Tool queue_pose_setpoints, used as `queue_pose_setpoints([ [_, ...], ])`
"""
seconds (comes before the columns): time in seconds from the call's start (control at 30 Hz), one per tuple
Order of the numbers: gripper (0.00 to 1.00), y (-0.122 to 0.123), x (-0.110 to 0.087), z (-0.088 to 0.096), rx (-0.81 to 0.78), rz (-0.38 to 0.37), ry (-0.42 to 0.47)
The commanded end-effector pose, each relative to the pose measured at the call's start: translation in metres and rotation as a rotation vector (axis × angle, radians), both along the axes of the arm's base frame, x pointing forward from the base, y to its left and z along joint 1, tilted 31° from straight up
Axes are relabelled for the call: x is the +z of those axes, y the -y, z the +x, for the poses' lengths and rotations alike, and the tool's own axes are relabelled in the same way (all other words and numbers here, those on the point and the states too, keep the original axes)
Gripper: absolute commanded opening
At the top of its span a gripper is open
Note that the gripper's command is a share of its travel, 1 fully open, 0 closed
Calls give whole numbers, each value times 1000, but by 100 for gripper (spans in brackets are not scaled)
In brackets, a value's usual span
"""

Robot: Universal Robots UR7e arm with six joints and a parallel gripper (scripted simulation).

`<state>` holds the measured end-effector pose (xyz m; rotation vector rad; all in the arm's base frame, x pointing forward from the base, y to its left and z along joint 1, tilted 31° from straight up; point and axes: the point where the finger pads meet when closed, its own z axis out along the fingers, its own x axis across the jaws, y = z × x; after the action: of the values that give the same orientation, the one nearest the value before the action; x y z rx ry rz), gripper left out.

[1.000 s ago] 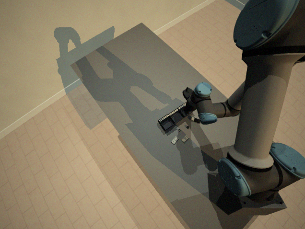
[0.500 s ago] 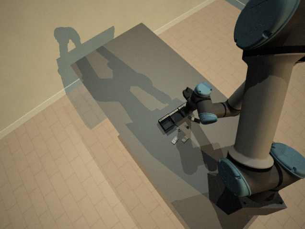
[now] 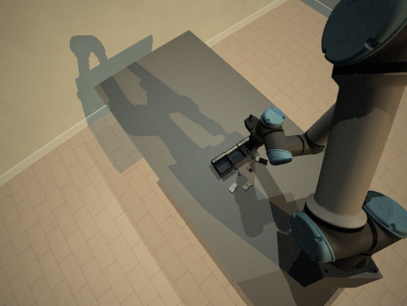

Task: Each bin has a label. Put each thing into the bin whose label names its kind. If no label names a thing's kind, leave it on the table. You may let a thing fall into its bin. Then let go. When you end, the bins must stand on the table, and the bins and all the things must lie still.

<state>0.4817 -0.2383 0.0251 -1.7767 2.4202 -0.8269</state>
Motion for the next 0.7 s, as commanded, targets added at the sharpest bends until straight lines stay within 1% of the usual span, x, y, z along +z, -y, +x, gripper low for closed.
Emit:
queue_pose_setpoints([
  [0.0,31,-3,7,-2,0,-1,1],
  [0.2,31,-5,11,-4,0,-1,1],
  [0.47,31,-17,37,-14,0,-1,1],
  [0.67,31,-17,37,-14,0,-1,1],
])
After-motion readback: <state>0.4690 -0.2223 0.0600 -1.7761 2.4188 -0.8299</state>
